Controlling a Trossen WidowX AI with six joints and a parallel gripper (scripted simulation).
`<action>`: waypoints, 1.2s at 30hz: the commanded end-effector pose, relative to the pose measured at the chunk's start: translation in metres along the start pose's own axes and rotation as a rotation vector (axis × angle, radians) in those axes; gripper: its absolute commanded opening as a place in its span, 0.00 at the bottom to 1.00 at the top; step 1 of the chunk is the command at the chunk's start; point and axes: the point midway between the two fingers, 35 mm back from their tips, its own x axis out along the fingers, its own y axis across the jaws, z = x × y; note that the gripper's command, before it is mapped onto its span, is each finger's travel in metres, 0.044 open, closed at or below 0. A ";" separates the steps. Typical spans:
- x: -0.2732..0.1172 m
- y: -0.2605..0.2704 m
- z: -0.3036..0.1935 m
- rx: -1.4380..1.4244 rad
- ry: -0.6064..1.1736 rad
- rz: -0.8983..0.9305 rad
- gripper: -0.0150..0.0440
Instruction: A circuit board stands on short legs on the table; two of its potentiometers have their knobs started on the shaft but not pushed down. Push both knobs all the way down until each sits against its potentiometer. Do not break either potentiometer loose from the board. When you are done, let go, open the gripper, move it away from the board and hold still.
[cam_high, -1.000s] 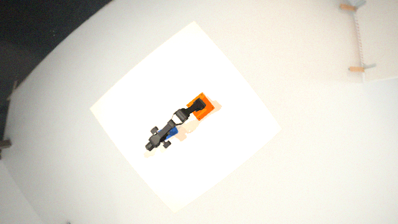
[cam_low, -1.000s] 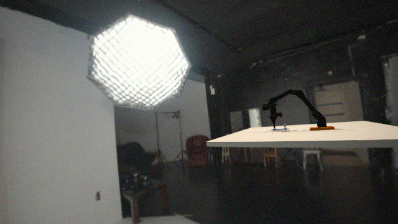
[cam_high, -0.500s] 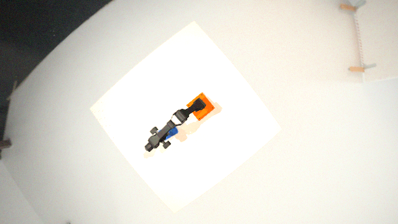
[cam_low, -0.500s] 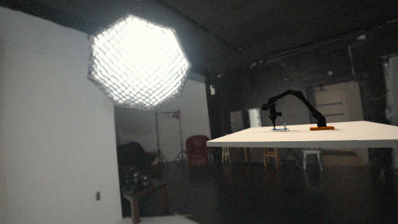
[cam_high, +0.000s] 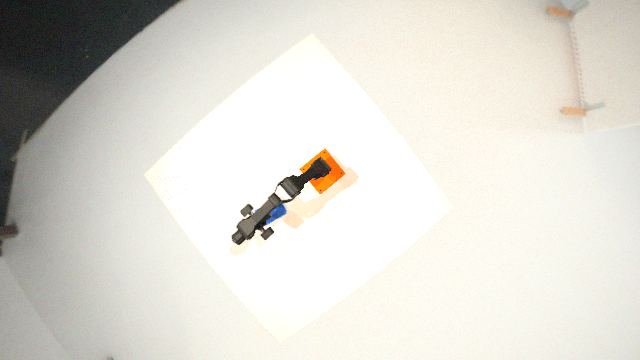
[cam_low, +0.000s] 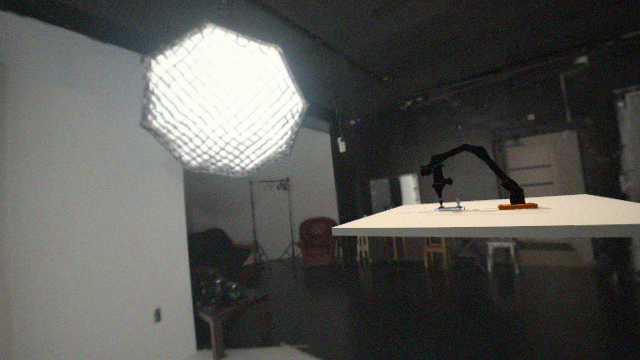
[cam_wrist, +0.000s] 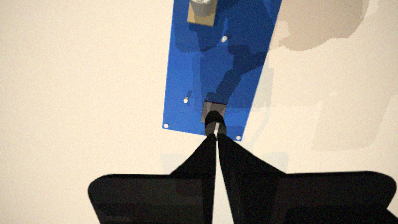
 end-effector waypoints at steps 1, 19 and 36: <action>0.001 0.000 0.000 0.000 -0.001 0.000 0.39; -0.027 -0.004 0.132 -0.019 -0.010 -0.013 1.00; -0.020 -0.006 0.186 -0.026 -0.014 -0.018 1.00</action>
